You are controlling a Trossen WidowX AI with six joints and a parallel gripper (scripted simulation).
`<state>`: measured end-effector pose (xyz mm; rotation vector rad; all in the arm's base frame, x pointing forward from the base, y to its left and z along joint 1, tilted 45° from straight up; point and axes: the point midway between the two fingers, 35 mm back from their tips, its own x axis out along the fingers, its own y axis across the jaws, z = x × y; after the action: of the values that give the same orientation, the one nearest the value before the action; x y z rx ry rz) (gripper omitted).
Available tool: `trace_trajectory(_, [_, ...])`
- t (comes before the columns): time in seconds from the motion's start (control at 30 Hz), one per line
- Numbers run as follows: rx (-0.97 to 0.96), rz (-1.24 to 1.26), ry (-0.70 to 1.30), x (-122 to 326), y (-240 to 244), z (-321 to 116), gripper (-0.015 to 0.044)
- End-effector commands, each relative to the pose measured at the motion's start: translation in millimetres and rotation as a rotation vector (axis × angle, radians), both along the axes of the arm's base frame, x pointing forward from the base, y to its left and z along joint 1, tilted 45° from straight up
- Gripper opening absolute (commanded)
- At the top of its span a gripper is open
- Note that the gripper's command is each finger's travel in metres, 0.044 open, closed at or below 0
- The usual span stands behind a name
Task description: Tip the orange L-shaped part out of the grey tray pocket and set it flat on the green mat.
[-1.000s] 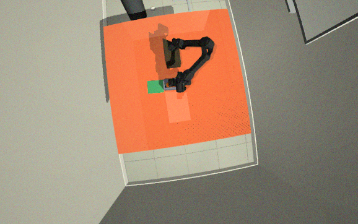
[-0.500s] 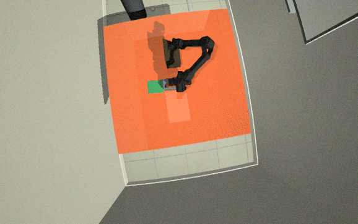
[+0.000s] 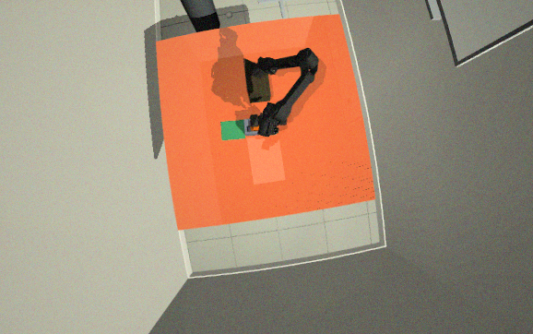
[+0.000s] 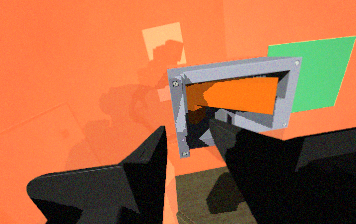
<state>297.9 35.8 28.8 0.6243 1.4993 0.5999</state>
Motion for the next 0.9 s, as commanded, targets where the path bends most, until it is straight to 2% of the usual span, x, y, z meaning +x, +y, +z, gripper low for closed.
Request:
trace_trajectory(0.0, [-0.003,0.005,-0.014,-2.6,-23.7,23.9,0.018])
trace_trajectory(0.87, [0.001,-0.004,-0.01,-1.5,-22.1,20.3,0.018])
